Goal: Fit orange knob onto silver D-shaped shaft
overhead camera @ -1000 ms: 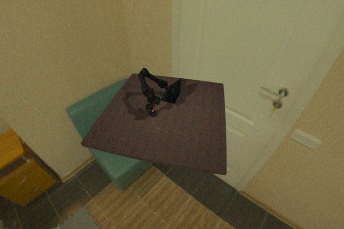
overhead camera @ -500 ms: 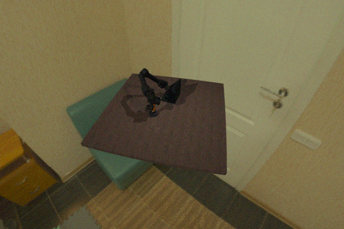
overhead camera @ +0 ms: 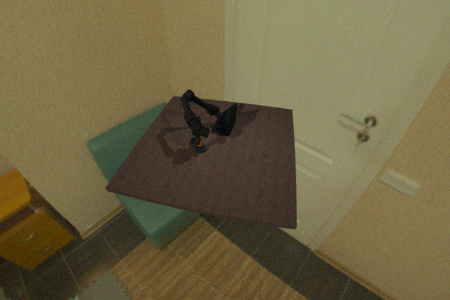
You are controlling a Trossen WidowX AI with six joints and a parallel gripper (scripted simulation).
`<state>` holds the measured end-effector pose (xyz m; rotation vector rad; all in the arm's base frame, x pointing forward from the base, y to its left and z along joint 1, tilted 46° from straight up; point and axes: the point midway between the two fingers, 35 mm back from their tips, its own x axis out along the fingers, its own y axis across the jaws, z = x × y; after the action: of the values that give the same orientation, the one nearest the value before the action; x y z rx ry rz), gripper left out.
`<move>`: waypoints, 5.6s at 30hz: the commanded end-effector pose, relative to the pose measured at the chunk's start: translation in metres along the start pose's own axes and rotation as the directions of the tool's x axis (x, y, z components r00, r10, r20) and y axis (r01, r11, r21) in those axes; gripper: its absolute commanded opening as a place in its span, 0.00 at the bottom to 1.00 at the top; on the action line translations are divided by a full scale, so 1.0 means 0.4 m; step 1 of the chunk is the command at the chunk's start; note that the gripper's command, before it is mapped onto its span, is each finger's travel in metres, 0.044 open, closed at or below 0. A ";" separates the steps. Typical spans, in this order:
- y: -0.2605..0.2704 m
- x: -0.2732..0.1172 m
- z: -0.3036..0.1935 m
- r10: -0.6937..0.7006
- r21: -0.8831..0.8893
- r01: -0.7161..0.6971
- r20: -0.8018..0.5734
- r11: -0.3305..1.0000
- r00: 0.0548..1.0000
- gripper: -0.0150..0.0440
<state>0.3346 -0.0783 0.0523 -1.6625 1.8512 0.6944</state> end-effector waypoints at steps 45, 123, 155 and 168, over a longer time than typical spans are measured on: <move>0.006 -0.005 0.010 -0.003 -0.002 0.003 0.000 1.000 1.000 0.25; 0.007 0.005 0.000 -0.003 -0.210 0.003 0.000 0.978 1.000 0.25; 0.011 0.012 0.000 -0.003 -0.197 0.003 0.000 0.980 1.000 0.25; 0.007 0.014 0.000 -0.003 -0.260 0.003 0.000 0.966 1.000 0.25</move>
<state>0.3299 -0.0814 0.0481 -1.8137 1.8242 0.9535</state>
